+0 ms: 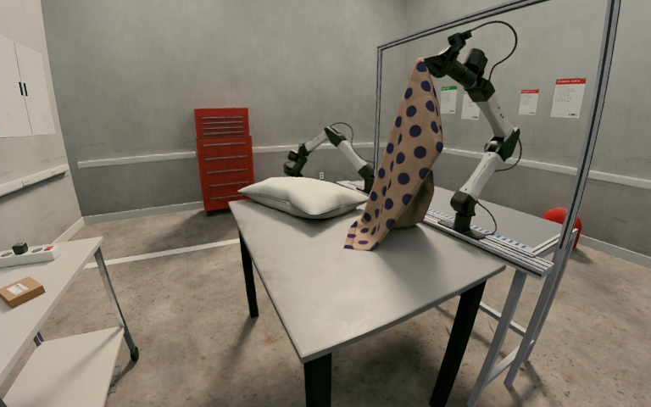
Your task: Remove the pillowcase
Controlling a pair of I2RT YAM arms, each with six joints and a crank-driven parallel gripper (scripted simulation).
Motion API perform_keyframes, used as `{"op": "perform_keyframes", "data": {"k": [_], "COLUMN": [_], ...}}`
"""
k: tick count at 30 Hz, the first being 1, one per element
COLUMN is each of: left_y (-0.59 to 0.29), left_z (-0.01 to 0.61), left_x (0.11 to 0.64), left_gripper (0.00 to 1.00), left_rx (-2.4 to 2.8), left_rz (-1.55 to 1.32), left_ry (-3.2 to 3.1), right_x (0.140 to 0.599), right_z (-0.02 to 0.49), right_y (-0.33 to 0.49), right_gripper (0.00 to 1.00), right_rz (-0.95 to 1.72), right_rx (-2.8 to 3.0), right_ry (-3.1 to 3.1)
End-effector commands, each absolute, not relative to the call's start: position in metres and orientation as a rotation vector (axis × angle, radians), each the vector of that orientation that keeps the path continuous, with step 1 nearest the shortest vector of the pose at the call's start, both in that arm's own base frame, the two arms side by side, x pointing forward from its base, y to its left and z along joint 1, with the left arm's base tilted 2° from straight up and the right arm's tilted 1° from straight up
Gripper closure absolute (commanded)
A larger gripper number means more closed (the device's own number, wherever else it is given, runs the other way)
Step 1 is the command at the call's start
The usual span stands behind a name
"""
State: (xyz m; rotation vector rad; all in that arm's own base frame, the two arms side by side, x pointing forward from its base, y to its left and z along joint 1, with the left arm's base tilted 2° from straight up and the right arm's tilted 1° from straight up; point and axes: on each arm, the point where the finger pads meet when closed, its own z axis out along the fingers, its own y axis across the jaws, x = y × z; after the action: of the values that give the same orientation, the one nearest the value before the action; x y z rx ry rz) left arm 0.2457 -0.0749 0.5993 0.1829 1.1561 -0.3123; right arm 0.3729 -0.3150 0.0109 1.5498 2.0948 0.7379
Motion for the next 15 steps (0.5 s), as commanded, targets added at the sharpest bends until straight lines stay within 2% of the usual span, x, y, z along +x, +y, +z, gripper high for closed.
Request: {"op": "perform_keyframes", "data": {"k": [1,8,9,15], "left_y": [-0.0740,-0.0740,-0.0740,-0.0740], "left_z": [0.6151,0.6151,0.6151,0.6151], "left_x": [0.2439,0.2439,0.2439,0.2439], "left_gripper": [0.99,0.99,0.99,0.99], "left_rx": [0.172,0.172,0.172,0.172], "left_rz": [-0.315,-0.315,-0.315,-0.315], "left_ry": [1.108,1.108,1.108,1.108], "right_x": [0.3757,0.3757,0.3757,0.3758], "right_z": [-0.0077,-0.0077,-0.0077,-0.0070], "right_y": [-0.3077,-0.3077,-0.3077,-0.3078], "right_gripper": [0.94,0.94,0.37,0.37], "right_rz": [0.748,0.748,0.748,0.748], "right_rx": [1.556,1.556,1.556,1.556], "right_ry": [2.126,2.126,2.126,2.125]}}
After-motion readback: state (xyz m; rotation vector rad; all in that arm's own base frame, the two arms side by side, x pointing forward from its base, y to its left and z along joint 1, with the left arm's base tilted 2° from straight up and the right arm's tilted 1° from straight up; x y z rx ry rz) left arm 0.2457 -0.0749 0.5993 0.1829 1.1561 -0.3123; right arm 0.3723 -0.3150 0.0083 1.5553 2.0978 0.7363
